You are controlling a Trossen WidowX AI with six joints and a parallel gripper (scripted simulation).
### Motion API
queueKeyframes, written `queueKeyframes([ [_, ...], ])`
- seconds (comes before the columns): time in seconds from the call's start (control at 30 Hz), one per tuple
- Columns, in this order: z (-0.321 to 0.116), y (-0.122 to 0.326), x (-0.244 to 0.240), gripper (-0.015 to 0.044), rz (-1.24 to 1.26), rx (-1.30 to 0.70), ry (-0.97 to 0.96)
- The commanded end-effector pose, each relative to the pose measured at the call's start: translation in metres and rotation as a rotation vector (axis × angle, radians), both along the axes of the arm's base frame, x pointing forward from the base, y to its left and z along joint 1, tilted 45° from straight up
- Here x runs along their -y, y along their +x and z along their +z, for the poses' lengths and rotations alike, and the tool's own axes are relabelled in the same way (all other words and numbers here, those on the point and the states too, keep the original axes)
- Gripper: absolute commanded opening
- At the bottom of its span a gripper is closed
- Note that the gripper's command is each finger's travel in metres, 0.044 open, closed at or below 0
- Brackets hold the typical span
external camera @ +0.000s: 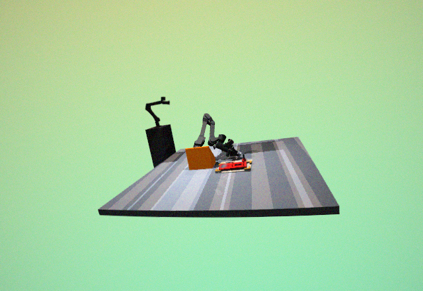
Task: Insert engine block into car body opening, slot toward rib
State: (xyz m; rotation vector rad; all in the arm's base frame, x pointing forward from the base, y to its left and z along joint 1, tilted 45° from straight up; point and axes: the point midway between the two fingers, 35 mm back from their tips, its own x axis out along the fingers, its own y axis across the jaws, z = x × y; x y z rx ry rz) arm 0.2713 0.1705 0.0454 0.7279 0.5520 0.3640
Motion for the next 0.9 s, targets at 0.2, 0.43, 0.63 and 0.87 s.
queueKeyframes([
  [0.2,-0.0115,-0.0004,-0.0116,0.0000,-0.005,0.001,0.003],
  [0.43,-0.0086,0.0008,-0.0078,0.0000,-0.005,0.001,0.003],
  [0.63,-0.0078,0.0013,-0.0066,0.0000,-0.005,0.001,0.003],
  [0.87,-0.0086,0.0012,-0.0073,0.0000,-0.005,0.001,0.003],
])
